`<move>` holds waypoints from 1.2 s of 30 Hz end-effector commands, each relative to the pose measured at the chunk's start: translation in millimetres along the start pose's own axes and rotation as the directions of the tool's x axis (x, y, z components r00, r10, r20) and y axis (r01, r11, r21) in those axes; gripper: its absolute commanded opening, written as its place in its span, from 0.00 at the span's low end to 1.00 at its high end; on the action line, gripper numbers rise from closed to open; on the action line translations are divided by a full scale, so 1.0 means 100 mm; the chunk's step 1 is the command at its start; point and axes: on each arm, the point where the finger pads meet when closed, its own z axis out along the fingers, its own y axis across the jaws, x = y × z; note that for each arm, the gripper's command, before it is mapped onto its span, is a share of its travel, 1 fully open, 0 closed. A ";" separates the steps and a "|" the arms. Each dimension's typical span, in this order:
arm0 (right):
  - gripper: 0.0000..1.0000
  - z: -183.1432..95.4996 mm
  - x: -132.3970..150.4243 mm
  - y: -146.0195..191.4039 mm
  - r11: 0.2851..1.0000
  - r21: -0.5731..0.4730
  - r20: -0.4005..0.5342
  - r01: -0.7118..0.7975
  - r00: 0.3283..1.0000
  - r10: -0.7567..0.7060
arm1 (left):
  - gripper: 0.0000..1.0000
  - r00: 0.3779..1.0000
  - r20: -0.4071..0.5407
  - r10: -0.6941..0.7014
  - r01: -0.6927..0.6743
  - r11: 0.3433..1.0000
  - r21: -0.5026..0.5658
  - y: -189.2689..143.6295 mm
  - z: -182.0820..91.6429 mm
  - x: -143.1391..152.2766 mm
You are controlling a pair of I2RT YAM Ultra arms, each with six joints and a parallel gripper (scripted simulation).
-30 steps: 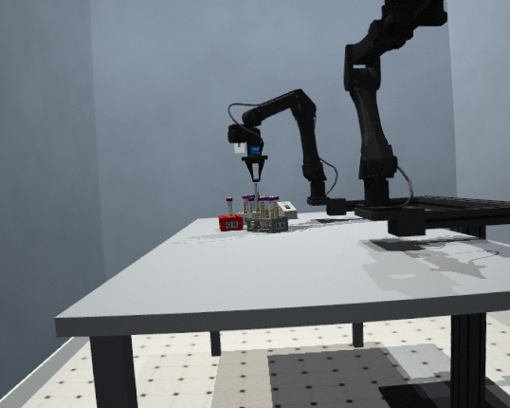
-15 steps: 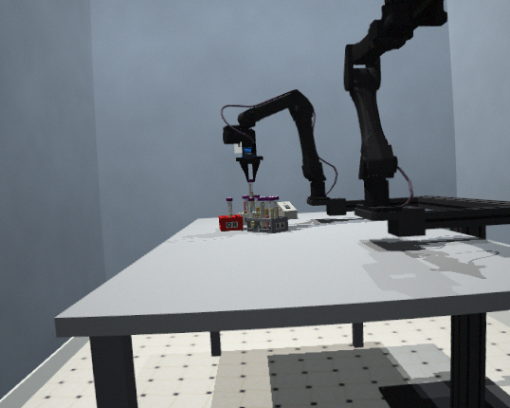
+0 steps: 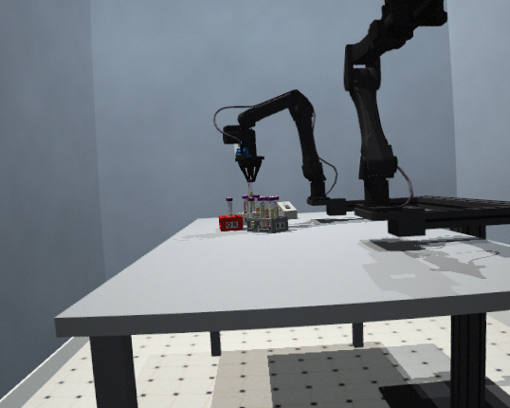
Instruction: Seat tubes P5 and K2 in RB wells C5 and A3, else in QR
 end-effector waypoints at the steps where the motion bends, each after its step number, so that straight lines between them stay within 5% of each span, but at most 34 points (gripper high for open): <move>1: 0.00 -0.14 -0.08 0.01 0.992 0.013 0.036 -0.128 0.991 0.128 | 0.00 0.998 0.059 0.006 -0.006 1.000 0.000 0.01 -0.11 -0.26; 17: 0.00 -0.14 -0.08 0.01 0.828 -0.003 0.038 -0.561 0.827 0.560 | 0.00 0.998 0.059 0.006 -0.006 1.000 0.000 0.01 -0.11 -0.26; 36: 0.00 -0.14 -0.07 0.00 0.398 -0.020 0.033 -0.917 0.397 0.917 | 0.00 0.998 0.059 0.006 -0.006 1.000 0.000 0.01 -0.11 -0.26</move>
